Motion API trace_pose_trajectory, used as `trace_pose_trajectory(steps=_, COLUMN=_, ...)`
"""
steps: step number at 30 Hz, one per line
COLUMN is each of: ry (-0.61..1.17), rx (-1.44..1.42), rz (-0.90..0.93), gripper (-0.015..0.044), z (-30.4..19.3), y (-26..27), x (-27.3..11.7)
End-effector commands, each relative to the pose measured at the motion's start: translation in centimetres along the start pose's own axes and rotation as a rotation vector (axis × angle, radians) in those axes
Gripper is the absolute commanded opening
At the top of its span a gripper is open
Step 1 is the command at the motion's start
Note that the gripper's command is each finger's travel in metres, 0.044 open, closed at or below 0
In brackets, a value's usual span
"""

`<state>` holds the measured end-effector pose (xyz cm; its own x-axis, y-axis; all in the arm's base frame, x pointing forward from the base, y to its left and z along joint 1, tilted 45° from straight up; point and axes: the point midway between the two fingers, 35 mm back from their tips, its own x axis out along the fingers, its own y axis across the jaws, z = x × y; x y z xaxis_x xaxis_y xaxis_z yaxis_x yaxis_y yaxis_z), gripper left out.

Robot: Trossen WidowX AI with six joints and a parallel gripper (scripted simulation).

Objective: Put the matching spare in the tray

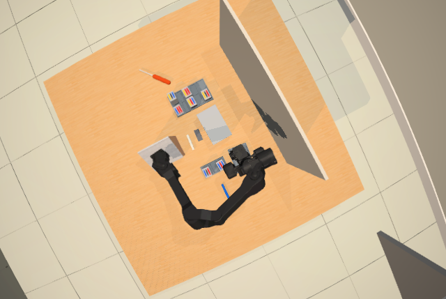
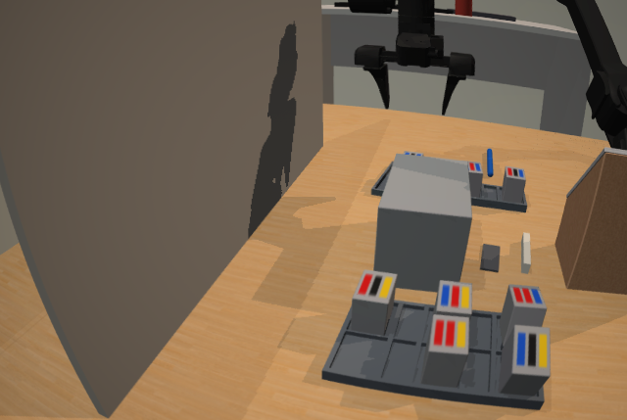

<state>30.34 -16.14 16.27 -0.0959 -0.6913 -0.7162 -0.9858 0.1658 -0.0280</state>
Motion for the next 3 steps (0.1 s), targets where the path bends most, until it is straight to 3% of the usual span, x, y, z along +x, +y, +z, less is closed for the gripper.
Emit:
trace_pose_trajectory(steps=1, ry=0.000, rx=-0.001, rz=0.000, gripper=0.0440, z=0.02, y=-0.01, x=0.02)
trace_pose_trajectory(steps=3, ry=0.000, rx=-0.001, rz=0.000, gripper=0.0440, z=0.02, y=-0.01, x=0.02)
